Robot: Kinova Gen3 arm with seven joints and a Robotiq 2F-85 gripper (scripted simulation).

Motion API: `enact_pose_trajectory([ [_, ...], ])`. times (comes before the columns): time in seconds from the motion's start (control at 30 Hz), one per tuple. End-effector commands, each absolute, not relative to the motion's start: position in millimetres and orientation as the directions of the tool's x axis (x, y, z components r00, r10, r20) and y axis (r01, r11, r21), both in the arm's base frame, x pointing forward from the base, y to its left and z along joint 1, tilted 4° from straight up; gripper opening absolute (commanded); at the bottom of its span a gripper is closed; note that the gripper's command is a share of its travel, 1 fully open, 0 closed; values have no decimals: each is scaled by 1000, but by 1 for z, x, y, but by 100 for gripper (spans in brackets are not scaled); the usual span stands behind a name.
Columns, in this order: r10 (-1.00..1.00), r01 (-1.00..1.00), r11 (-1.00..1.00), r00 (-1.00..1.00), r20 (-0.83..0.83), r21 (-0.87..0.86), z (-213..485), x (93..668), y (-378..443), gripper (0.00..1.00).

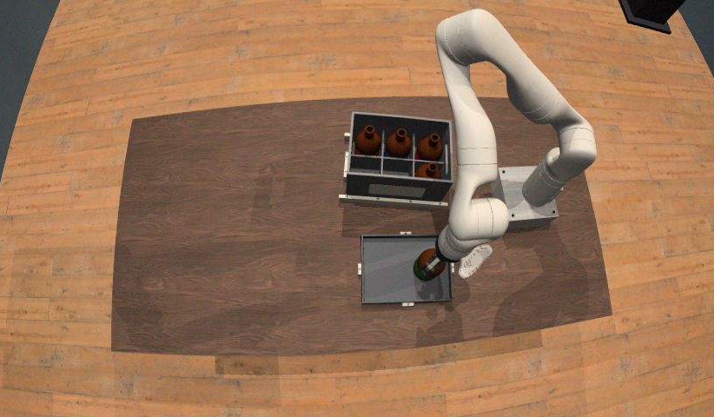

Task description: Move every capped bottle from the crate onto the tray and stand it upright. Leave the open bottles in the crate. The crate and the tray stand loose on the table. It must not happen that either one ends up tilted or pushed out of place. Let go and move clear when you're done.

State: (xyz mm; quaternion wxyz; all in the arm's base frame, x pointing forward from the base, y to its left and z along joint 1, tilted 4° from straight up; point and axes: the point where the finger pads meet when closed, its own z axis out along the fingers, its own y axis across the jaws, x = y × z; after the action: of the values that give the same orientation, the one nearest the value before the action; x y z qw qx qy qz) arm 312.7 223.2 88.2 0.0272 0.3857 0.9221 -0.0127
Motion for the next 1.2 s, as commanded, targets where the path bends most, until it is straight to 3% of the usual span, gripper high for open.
enact_pose_trajectory([
  [0.0, 715, 716, 698, -696, -67, 9, 100, 317, 223, 100],
  [1.17, 713, 714, 700, -698, -65, 7, 162, 314, 226, 100],
])
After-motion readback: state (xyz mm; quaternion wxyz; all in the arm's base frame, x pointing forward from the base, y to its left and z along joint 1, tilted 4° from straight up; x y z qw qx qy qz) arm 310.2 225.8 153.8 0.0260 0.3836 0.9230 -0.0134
